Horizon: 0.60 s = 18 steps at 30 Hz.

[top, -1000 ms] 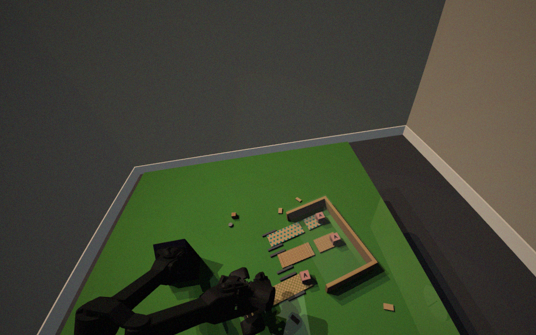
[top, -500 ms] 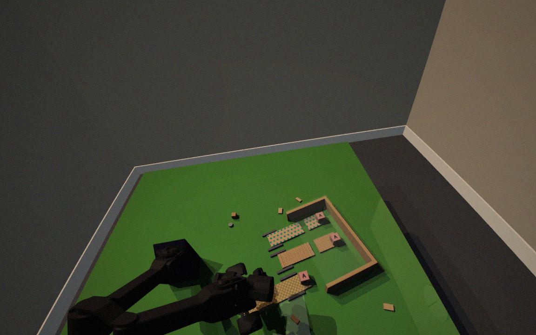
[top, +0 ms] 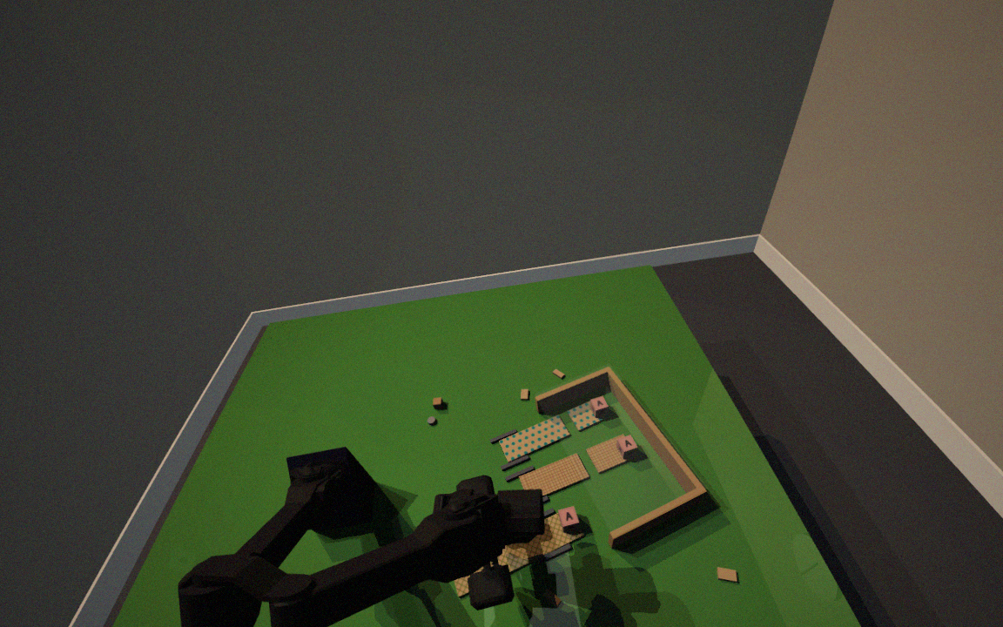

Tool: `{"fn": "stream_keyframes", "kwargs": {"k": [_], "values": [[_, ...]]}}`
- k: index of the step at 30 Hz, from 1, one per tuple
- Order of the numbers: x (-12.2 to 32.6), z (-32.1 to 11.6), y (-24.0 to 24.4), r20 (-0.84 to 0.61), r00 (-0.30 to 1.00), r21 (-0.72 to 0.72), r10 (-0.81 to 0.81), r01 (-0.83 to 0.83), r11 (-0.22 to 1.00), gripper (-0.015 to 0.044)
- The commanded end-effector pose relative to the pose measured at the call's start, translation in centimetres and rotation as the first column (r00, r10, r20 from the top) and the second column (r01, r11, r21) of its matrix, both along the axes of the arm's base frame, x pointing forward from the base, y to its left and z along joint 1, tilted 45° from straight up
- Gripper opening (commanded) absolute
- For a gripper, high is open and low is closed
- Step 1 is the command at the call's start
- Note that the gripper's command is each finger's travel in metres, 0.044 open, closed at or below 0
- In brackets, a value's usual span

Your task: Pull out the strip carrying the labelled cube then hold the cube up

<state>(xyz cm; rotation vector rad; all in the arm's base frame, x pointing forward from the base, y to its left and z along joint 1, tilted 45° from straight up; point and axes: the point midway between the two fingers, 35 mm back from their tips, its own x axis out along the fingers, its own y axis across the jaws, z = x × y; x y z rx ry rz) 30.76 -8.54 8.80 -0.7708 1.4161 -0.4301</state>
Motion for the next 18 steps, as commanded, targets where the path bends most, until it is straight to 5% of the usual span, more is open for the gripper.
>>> {"fn": "stream_keyframes", "kwargs": {"k": [1,18], "values": [[1.4,-0.1,0.6,0.006,1.000,-0.006,-0.004,0.004,1.000,0.0440],[6.9,-0.6,3.3,0.009,1.000,-0.004,-0.004,0.004,1.000,0.0440]]}}
